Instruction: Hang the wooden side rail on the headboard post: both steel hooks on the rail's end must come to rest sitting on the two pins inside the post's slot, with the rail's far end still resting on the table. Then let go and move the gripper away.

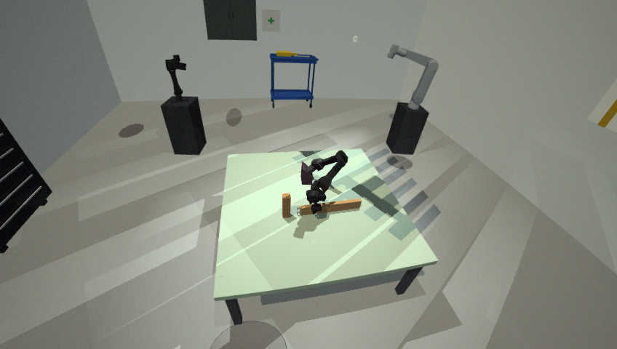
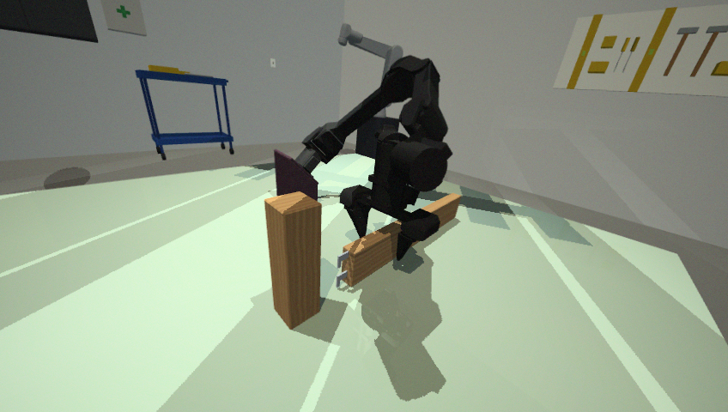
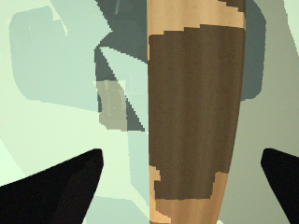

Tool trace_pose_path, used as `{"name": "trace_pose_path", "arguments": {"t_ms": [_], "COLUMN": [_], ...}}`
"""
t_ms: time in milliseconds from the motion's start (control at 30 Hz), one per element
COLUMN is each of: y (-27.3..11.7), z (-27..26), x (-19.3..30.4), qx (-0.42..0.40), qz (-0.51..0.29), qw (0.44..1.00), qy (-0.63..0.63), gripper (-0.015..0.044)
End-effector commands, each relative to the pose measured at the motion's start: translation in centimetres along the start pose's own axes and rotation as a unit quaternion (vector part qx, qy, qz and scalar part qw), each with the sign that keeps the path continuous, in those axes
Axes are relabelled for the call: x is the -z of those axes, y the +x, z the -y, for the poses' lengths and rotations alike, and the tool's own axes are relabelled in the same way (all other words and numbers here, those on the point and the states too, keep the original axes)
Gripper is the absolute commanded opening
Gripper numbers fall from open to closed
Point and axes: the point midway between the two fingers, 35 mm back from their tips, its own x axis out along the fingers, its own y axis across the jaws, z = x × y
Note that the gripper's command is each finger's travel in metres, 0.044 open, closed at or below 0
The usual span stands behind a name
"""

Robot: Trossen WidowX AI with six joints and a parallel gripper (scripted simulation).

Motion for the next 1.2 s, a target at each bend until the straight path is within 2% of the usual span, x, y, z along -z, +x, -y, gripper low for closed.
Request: {"name": "trace_pose_path", "arguments": {"t_ms": [0,300,733,900,1000,1167], "y": [0.8,1.9,1.9,1.9,1.9,1.9], "z": [-0.2,-0.3,-0.3,-0.3,-0.3,-0.3], "x": [-0.1,-0.2,-0.2,-0.2,-0.2,-0.2], "qx": [-0.001,-0.001,-0.001,-0.001,-0.001,-0.001], "qz": [0.003,0.004,0.004,0.004,0.004,0.004], "qw": [1.000,1.000,1.000,1.000,1.000,1.000], "qy": [0.003,0.003,0.003,0.003,0.003,0.003], "gripper": [0.0440,0.0440,0.0099,0.0065,0.0000,0.0000]}}
